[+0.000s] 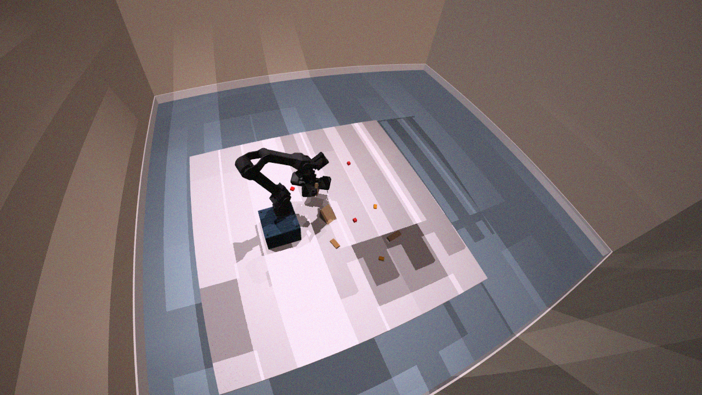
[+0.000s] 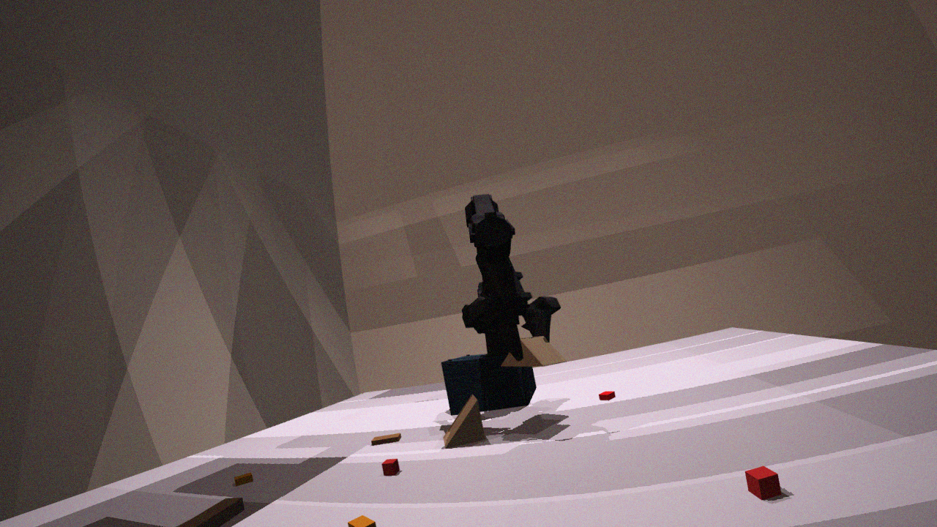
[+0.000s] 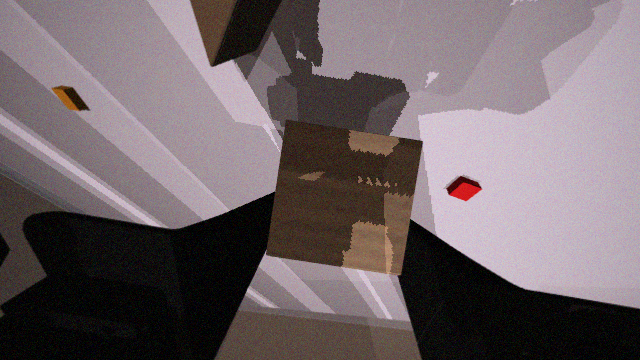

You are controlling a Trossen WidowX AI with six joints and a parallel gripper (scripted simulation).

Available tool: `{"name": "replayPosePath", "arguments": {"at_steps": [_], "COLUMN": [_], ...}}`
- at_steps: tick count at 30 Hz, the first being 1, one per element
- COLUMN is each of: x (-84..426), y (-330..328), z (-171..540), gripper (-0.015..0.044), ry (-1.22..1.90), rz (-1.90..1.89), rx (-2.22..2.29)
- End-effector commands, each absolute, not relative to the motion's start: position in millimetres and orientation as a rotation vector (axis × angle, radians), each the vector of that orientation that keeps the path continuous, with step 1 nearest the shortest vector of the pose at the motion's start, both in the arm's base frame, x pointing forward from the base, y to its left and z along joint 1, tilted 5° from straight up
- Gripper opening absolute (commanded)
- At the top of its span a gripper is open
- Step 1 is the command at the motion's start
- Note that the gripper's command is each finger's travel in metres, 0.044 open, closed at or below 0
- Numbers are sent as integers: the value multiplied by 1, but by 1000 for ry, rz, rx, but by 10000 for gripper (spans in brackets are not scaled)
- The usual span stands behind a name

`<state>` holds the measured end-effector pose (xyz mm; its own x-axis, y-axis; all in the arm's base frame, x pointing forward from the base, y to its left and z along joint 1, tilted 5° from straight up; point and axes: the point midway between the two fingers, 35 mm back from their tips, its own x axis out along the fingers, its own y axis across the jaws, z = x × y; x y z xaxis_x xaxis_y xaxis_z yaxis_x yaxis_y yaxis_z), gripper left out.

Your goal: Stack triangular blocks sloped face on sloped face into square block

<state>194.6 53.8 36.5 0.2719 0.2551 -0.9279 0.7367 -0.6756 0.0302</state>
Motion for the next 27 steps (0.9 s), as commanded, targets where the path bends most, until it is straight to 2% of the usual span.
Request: {"name": "replayPosePath", "arguments": {"at_steps": [1,27], "x": [197,198], "y": [55,54], "z": [38,38], "gripper": [0,0], "ry": [969,1343], "rz": [-1311,-727], "rx": [1994,1302]}}
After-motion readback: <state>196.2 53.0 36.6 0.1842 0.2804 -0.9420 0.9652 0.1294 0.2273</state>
